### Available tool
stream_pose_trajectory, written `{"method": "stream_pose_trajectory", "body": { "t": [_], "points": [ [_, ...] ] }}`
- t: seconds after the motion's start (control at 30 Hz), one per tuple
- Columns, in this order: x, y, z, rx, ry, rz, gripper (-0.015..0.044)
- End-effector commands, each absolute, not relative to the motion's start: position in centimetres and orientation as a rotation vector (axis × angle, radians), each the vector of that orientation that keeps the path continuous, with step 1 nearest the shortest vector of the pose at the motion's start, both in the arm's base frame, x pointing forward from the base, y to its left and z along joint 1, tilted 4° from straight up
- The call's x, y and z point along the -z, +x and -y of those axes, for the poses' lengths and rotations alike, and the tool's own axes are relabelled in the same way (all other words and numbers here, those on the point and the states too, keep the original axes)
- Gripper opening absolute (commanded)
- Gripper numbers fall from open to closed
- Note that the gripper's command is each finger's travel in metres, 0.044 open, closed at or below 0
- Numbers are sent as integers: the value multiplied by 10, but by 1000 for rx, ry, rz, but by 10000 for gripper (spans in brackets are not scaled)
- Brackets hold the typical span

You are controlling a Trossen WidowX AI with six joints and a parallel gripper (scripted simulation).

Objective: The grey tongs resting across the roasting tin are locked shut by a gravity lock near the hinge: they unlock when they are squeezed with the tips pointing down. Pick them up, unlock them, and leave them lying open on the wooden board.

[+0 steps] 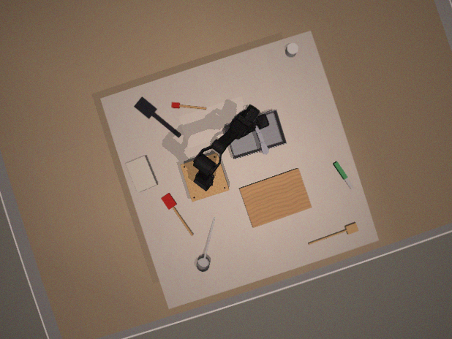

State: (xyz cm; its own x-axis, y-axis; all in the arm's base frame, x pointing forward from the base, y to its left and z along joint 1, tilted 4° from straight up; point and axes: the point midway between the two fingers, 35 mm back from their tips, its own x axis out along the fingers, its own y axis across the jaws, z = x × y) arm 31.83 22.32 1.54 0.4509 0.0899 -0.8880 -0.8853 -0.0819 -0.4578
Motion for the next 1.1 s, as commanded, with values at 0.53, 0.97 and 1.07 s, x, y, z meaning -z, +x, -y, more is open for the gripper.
{"method": "stream_pose_trajectory", "body": {
  "t": [0.53, 0.97, 1.07],
  "points": [
    [15, 333, -227, -957, -1420, -754, 260],
    [34, 342, -228, -957, -1420, -754, 260],
    [37, 342, -228, -957, -1420, -754, 260]
  ]
}}
